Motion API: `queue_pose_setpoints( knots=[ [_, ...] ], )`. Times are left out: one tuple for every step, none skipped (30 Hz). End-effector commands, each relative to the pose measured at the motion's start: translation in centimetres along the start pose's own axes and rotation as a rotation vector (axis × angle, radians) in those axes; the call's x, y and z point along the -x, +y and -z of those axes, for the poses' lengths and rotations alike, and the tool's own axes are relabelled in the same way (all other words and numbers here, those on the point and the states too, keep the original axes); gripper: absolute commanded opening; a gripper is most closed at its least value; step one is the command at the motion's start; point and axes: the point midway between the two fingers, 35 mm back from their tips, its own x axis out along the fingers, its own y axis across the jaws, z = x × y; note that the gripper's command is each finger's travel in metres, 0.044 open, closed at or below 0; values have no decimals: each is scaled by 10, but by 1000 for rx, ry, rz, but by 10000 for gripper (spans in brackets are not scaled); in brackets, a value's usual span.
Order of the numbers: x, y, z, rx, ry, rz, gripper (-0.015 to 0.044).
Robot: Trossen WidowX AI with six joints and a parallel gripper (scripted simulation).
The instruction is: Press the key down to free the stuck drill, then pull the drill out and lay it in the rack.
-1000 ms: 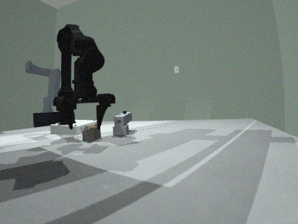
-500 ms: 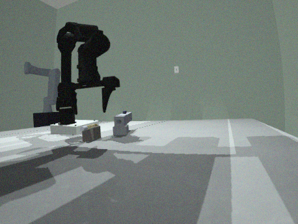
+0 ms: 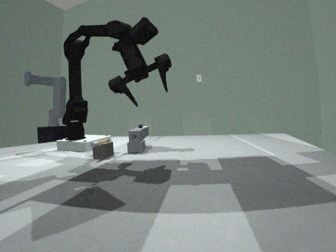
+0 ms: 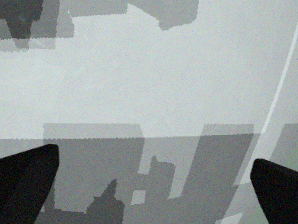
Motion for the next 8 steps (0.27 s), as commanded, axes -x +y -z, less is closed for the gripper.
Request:
queue_pose_setpoints(
  knots=[
    [19, -38, -21, -25, -1, 134, 440],
    [25, -49, -29, -35, -6, 175, 440],
    [32, -60, -37, -46, -13, 216, 440],
    [39, -70, -46, -57, -24, 257, 440],
    [46, -80, -55, -69, -36, 298, 440],
    [54, -90, -64, -81, -51, 339, 440],
    [63, -99, -73, -93, -68, 379, 440],
    [72, -108, -83, -106, -88, 419, 440]
  ],
)
